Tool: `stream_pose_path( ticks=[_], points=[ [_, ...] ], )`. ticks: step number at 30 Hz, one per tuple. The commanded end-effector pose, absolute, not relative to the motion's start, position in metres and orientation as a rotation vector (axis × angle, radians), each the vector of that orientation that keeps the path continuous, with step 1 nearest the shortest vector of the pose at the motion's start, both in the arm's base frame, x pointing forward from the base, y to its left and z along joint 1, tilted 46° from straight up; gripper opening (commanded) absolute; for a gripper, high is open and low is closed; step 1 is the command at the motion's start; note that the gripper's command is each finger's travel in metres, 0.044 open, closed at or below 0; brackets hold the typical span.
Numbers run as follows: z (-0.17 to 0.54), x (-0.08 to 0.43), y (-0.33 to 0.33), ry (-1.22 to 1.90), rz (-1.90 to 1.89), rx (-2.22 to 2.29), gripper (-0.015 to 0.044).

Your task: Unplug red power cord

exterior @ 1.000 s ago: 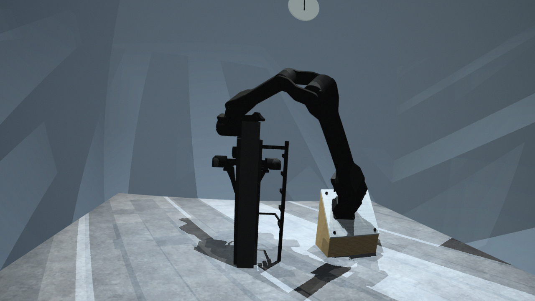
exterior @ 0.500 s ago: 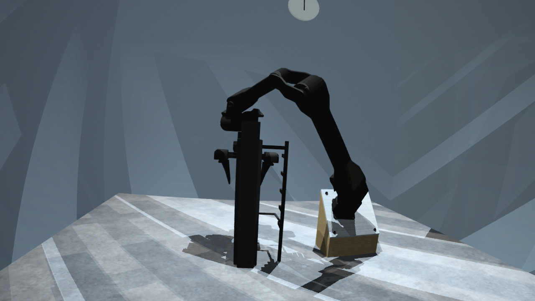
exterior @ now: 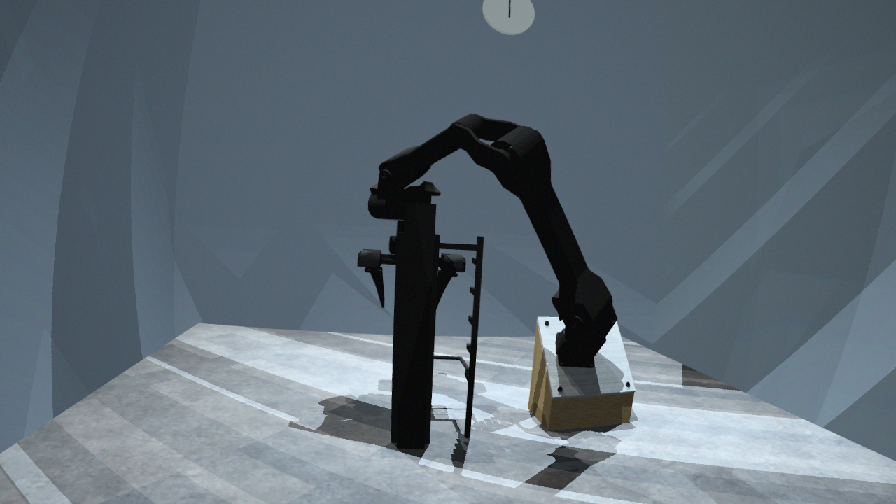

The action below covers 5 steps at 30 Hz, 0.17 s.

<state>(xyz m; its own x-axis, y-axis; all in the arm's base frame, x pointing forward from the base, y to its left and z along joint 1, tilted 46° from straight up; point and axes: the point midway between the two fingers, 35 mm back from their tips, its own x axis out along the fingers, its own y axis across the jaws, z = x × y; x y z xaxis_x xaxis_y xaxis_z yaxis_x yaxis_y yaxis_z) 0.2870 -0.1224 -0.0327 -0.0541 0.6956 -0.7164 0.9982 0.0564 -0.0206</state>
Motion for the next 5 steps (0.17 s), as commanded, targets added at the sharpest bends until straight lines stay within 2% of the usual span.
stream_pose_path(
  ticks=[1, 5],
  points=[
    [-0.0348, 0.2856, -0.1218, 1.817, -0.737, 1.689, 0.044],
    [-0.0348, 0.2856, -0.1218, 1.817, -0.737, 1.689, 0.044]
  ],
)
